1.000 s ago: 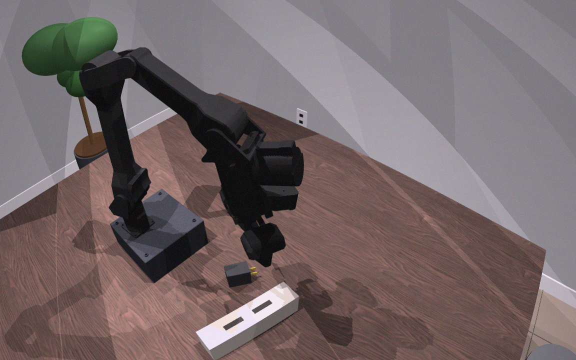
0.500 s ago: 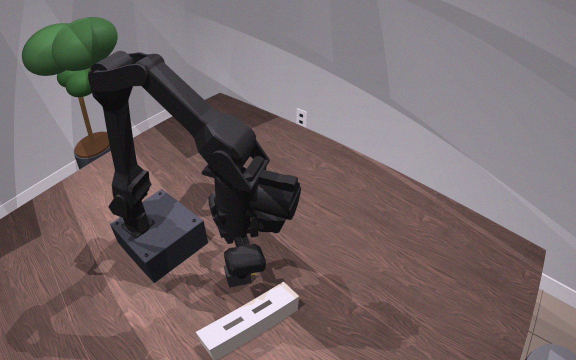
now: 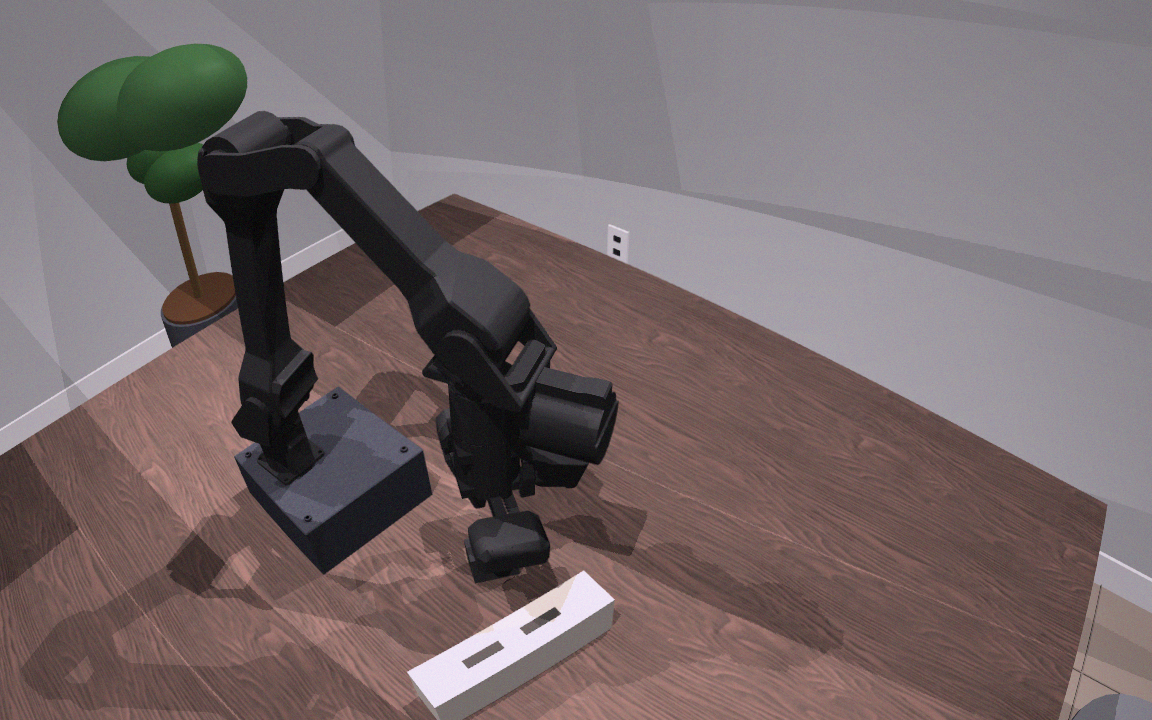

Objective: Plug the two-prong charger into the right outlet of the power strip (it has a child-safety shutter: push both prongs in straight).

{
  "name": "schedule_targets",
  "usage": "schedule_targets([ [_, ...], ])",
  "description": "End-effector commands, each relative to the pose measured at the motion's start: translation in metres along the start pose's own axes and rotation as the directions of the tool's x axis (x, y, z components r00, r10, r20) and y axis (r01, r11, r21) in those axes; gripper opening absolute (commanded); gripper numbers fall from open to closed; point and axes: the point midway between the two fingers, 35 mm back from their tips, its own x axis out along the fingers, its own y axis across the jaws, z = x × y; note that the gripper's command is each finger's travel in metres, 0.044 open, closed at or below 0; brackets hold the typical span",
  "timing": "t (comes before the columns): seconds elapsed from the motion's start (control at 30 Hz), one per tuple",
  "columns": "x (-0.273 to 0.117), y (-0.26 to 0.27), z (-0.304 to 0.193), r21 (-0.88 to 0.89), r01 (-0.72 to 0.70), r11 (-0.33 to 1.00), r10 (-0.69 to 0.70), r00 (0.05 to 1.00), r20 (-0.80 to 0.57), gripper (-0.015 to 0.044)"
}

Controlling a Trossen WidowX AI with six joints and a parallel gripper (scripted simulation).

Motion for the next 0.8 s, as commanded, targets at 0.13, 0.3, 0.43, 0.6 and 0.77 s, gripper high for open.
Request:
schedule_targets([
  [0.13,0.016,0.001,-0.001,-0.001,-0.008,1.0,0.008,1.0,-0.016,0.044],
  [0.3,0.024,0.002,-0.001,-0.001,-0.008,1.0,0.008,1.0,-0.016,0.044],
  [0.43,0.03,0.002,-0.001,-0.001,-0.008,1.0,0.008,1.0,-0.016,0.044],
  [0.6,0.038,0.002,-0.001,-0.001,-0.008,1.0,0.008,1.0,-0.016,0.044],
  [0.77,0.045,0.003,-0.001,-0.001,-0.008,1.0,0.008,1.0,-0.016,0.044],
])
